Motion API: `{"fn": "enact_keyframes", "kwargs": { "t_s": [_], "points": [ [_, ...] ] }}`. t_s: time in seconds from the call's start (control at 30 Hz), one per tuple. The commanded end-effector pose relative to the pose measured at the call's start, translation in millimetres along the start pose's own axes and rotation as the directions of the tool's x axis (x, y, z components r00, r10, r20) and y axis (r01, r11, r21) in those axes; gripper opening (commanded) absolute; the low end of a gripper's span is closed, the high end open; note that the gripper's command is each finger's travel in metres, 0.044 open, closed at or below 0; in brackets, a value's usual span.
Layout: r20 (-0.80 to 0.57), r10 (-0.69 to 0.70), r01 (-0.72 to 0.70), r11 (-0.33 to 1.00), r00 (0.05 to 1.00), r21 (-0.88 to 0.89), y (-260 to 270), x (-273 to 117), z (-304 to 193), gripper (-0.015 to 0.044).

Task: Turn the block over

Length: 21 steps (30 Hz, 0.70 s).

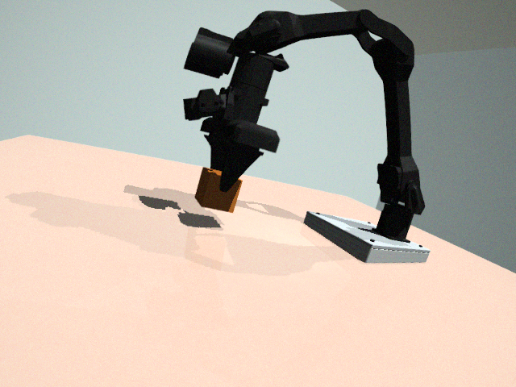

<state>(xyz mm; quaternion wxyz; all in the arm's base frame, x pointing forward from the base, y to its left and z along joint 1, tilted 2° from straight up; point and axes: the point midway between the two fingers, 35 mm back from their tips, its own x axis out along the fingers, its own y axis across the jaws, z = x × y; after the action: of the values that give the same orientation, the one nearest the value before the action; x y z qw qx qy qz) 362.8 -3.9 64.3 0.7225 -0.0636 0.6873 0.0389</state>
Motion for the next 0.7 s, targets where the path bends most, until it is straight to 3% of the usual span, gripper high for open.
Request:
{"fn": "enact_keyframes", "kwargs": {
  "t_s": [0.0,0.67],
  "points": [
    [0.055,0.005,-0.005,1.0,0.998,-0.002,0.3,-1.0,0.6,0.0],
    [0.353,0.007,-0.006,1.0,0.935,-0.002,0.3,3.0,-1.7,0.0]
  ]
}}
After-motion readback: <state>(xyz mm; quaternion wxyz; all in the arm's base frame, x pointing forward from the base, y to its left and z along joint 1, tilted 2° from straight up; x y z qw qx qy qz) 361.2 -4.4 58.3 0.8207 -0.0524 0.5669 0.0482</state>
